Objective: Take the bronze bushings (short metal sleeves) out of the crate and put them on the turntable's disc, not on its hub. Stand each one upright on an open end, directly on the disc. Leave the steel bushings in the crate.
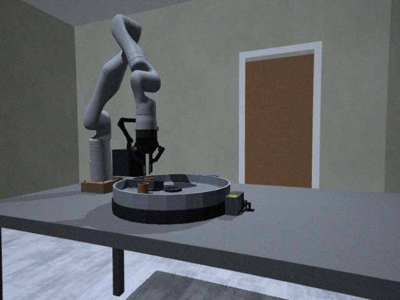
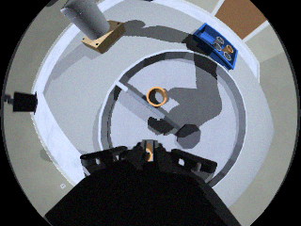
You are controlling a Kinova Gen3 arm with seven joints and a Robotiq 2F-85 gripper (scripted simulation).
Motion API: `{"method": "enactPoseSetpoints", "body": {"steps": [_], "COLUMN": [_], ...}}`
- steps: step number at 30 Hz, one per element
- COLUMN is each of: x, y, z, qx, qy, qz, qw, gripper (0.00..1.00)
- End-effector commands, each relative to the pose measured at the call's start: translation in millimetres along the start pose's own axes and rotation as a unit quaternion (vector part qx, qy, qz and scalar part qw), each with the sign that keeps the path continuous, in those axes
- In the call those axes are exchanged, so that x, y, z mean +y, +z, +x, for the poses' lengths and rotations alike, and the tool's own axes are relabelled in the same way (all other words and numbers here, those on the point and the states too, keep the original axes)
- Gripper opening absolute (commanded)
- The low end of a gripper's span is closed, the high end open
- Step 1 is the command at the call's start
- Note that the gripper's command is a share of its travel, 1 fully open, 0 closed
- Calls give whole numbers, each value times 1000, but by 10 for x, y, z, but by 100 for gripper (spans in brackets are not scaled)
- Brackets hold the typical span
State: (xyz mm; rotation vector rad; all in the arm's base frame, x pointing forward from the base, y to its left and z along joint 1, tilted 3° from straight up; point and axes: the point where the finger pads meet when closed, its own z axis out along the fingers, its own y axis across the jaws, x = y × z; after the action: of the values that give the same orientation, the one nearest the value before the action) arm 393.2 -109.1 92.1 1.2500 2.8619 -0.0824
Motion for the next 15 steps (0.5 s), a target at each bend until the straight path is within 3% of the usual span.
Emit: {"method": "enactPoseSetpoints", "body": {"steps": [1, 8, 15], "x": [13, 159, 578], "y": [-6, -5, -5], "z": [7, 162, 638], "qx": [-1, 0, 0], "qy": [-1, -1, -1], "qz": [-1, -1, -1], "qw": [1000, 1000, 1000], "gripper": [12, 12, 12]}}
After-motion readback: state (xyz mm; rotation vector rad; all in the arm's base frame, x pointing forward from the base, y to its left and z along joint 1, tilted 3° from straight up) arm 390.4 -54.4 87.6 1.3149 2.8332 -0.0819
